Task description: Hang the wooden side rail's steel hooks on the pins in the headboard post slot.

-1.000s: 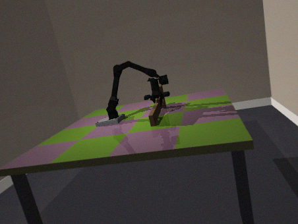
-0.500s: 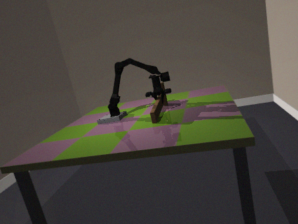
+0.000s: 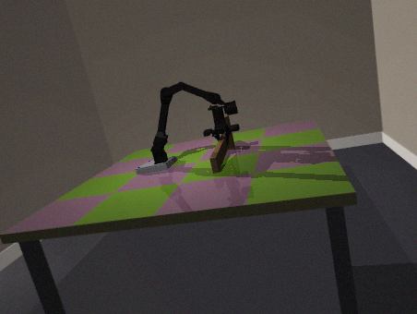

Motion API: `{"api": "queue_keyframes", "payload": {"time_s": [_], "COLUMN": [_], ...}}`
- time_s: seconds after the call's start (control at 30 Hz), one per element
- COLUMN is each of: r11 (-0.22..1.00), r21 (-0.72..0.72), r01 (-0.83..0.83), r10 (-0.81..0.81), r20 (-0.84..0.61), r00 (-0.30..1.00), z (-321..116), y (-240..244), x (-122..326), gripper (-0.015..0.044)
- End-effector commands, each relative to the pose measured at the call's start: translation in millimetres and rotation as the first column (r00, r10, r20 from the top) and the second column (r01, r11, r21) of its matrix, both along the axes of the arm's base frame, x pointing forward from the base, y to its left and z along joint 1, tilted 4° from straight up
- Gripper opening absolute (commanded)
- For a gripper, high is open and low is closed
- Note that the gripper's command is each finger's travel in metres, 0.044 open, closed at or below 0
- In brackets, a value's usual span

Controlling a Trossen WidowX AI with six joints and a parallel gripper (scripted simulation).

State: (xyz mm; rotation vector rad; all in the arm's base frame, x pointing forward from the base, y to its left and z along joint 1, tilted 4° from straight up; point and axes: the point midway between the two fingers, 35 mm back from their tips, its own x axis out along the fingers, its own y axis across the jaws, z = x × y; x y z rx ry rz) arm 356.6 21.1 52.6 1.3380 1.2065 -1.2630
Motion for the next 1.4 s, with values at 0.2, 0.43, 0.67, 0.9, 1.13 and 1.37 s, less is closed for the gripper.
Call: {"api": "queue_keyframes", "payload": {"time_s": [0.2,0.43,0.67,0.9,1.13,1.37], "r11": [1.0,1.0,1.0,1.0,1.0,1.0], "r21": [0.004,0.004,0.004,0.004,0.005,0.005], "r01": [0.006,0.006,0.006,0.006,0.006,0.006], "r10": [-0.006,-0.006,-0.006,-0.006,-0.006,-0.006], "r20": [0.005,0.005,0.005,0.005,0.005,0.005], "r00": [1.0,1.0,1.0,1.0,1.0,1.0], "z": [1.7,2.4,3.1,2.9,2.1,1.4], "y": [1.5,2.1,2.7,3.4,4.4,5.2], "x": [1.4,1.7,1.6,2.2,1.6,1.5], "gripper": [0.0,0.0,0.0,0.0,0.0,0.0]}}
